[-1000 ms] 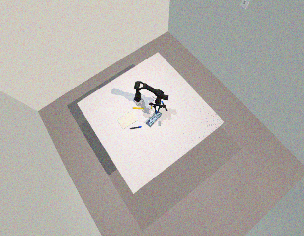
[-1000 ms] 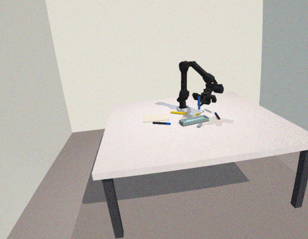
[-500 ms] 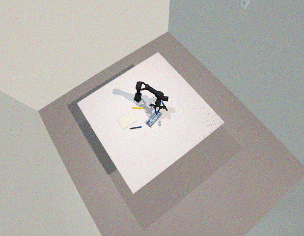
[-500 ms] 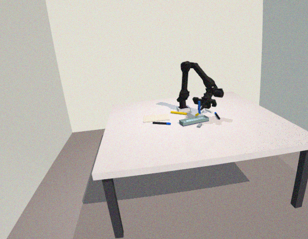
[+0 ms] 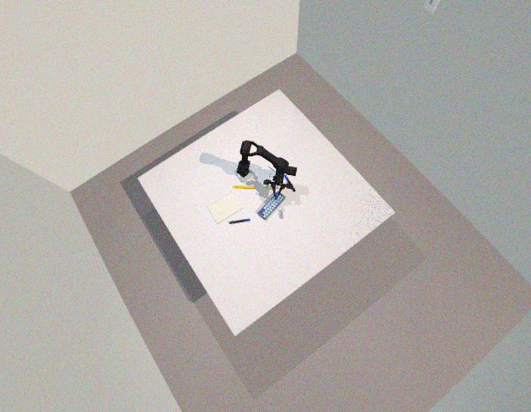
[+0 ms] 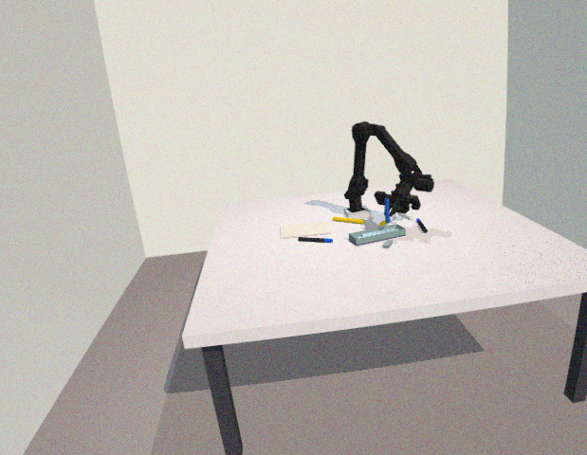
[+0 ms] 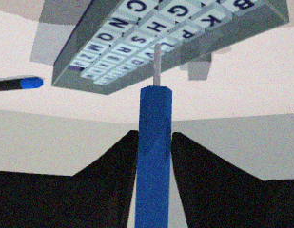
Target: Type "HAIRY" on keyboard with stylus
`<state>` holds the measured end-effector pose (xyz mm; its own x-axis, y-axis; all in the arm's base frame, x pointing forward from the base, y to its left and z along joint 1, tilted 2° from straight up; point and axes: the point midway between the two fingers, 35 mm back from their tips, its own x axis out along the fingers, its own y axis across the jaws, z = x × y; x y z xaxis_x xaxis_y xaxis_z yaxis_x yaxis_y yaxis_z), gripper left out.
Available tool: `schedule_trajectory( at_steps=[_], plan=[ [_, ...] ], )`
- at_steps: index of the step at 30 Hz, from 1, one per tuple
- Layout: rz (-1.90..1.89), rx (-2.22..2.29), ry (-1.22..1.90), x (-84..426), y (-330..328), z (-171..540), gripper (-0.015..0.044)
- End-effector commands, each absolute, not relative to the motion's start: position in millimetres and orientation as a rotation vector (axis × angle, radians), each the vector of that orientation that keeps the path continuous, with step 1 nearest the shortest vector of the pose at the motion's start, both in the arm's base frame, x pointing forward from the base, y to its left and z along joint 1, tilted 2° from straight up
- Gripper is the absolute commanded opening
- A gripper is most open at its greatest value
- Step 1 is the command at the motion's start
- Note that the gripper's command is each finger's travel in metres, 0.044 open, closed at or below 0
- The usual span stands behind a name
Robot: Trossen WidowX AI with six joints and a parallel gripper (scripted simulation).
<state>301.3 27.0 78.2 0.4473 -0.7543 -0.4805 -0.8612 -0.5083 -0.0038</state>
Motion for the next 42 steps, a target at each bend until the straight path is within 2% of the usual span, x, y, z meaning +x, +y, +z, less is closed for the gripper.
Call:
schedule_trajectory(
  at_steps=[1,36,42],
  plan=[
    [0.622,-2.46,1.403,301,26,75,0.0081],
    [0.622,-2.461,1.403,301,26,64,0.0081],
    [0.622,-2.46,1.403,302,27,85,0.0081]
  ],
)
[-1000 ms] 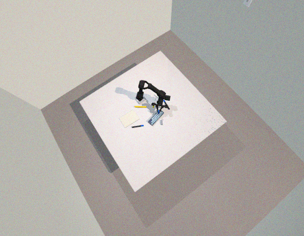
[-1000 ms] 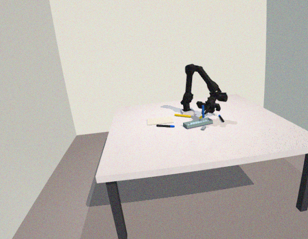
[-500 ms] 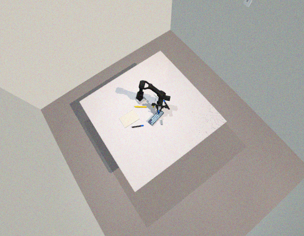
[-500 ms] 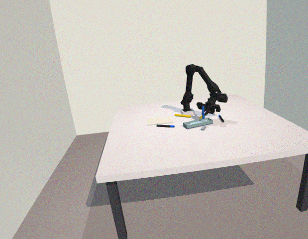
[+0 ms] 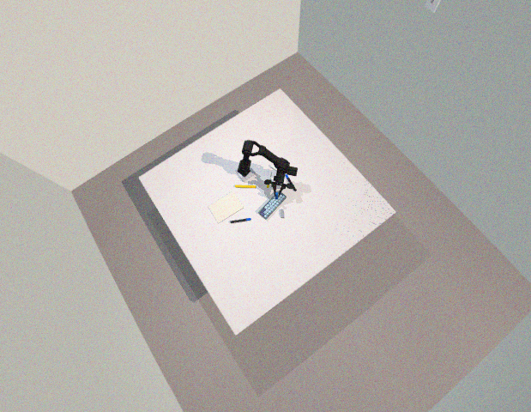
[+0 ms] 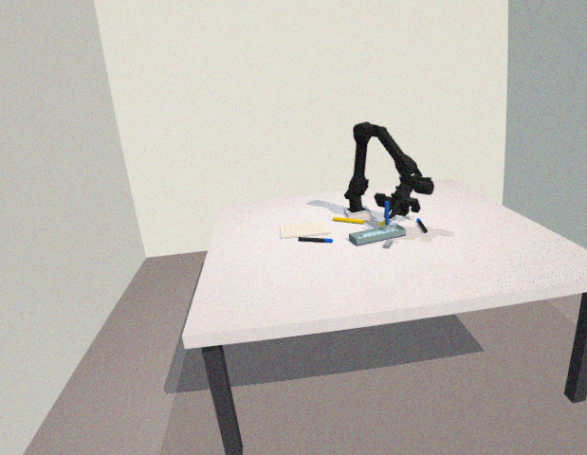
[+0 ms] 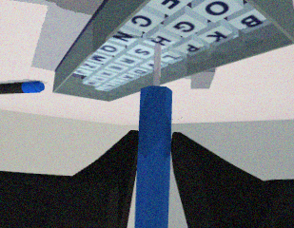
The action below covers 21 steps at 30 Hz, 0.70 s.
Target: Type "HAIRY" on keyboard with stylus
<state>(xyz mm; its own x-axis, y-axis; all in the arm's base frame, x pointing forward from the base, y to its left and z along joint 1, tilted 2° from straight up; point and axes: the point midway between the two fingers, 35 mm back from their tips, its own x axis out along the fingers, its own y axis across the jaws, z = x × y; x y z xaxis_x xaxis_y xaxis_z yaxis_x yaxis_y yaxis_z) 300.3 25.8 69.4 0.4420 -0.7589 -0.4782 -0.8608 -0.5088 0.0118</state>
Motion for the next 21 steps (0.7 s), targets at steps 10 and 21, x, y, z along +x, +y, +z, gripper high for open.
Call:
schedule_trajectory(
  at_steps=[10,21],
  plan=[
    [0.622,-2.46,1.403,301,27,101,0.0081],
    [0.64,-2.452,1.402,306,14,97,0.0]
  ],
)
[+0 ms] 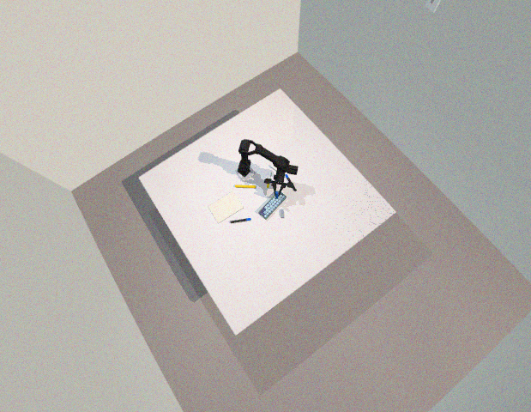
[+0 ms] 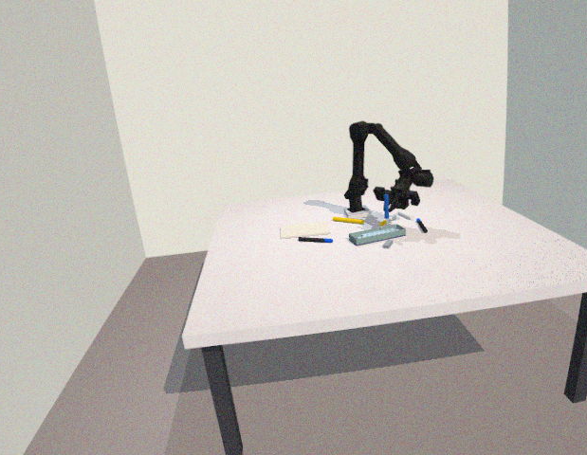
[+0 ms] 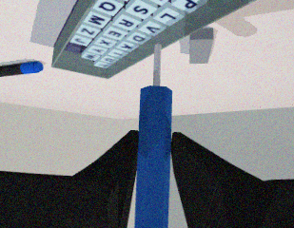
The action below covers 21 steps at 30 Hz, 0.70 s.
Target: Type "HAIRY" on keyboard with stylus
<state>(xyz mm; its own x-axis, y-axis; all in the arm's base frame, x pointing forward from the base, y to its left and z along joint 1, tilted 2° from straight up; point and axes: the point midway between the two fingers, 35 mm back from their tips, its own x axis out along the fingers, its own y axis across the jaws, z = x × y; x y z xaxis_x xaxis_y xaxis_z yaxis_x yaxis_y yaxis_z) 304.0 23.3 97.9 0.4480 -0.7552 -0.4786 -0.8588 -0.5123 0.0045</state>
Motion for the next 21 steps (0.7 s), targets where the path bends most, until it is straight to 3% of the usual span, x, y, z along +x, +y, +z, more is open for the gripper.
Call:
schedule_trajectory(
  at_steps=[1,21],
  plan=[
    [0.641,-2.451,1.401,308,10,97,0.0],
    [0.613,-2.467,1.407,322,-48,97,0.0]
  ],
)
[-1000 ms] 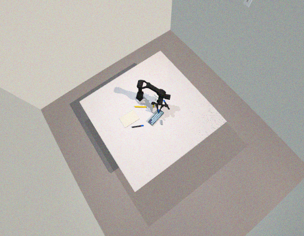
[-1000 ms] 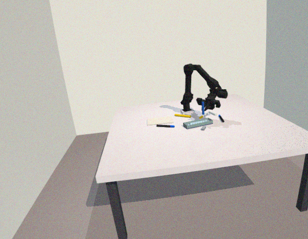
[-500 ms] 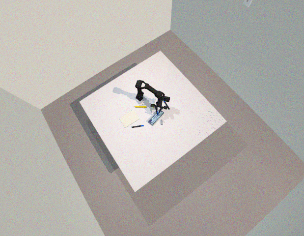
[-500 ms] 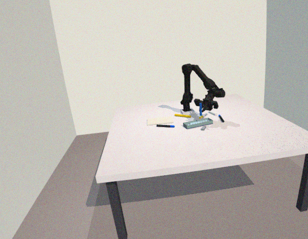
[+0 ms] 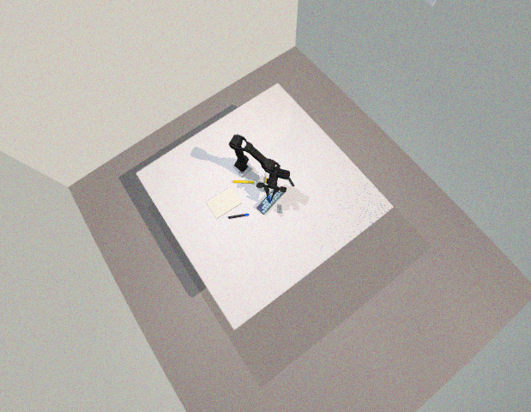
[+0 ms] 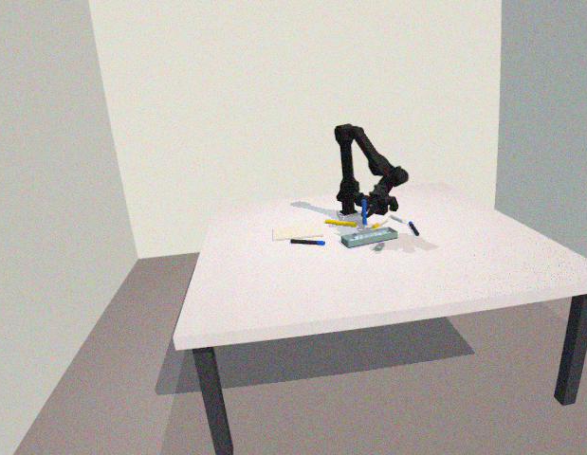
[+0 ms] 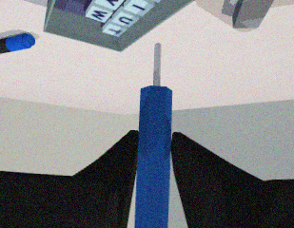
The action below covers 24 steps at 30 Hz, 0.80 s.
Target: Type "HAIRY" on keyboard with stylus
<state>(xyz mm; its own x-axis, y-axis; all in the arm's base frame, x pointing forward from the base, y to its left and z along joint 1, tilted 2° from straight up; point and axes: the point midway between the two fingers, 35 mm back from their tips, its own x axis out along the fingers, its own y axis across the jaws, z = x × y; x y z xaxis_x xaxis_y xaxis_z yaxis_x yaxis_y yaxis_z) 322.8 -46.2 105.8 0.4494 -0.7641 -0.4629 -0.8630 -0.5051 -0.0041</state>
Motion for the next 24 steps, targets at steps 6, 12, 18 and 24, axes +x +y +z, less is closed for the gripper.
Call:
schedule_trajectory(
  at_steps=[6,12,18,24],
  plan=[
    [0.613,-2.467,1.407,321,-49,87,0.0],
    [0.613,-2.467,1.407,321,-49,87,0.0026],
    [0.613,-2.467,1.407,322,-47,84,0.0081],
    [0.613,-2.467,1.407,322,-47,83,0.0081]
  ],
)
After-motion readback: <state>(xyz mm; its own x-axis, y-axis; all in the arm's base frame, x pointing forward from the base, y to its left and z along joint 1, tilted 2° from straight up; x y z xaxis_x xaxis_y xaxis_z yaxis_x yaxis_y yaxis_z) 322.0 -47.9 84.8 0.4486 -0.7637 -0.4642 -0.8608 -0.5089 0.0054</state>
